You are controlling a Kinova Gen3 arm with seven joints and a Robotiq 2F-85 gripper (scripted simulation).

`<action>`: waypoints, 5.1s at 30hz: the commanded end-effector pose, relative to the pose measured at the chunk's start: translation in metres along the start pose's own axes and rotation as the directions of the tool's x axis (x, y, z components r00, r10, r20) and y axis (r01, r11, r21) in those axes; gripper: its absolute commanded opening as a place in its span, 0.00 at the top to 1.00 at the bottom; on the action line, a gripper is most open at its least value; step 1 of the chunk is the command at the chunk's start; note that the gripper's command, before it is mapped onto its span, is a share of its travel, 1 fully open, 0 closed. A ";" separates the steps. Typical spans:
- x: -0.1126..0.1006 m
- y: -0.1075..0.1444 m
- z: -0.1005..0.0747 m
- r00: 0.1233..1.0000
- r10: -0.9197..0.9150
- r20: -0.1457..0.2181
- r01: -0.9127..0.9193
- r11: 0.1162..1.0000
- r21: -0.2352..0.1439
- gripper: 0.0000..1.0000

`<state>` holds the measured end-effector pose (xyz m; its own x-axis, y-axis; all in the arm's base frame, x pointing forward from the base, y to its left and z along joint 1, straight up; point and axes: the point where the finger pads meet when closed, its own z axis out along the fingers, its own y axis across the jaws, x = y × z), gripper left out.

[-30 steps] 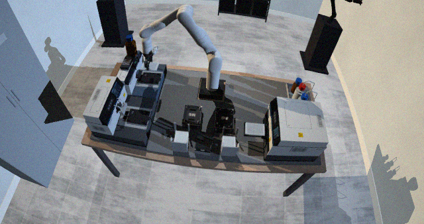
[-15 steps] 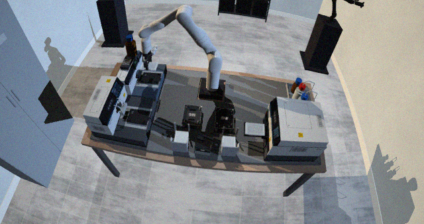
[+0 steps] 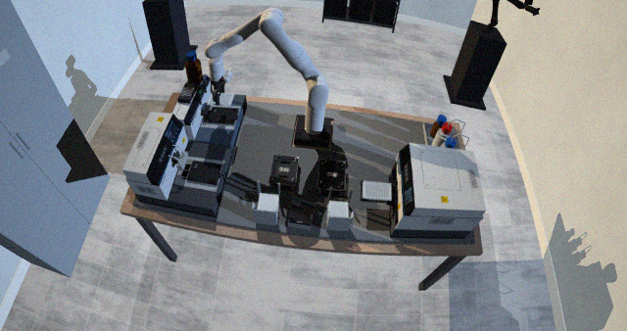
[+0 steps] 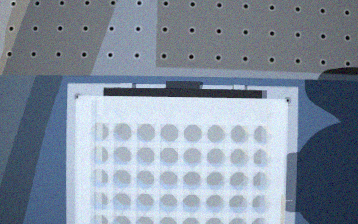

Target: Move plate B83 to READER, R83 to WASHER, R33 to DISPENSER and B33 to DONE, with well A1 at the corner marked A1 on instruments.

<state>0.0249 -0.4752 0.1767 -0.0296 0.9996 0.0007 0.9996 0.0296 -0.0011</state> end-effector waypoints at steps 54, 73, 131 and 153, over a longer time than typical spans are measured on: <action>-0.001 0.000 0.063 1.000 0.000 0.002 0.000 1.000 0.000 0.06; -0.001 0.000 0.074 1.000 0.000 0.002 0.000 1.000 0.000 0.06; -0.001 0.000 0.092 1.000 0.000 0.002 0.000 1.000 0.000 0.06; -0.001 0.000 0.099 1.000 0.000 0.002 0.000 1.000 0.000 0.06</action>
<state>0.0248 -0.4751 0.0779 -0.0296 0.9996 0.0007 0.9996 0.0296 -0.0011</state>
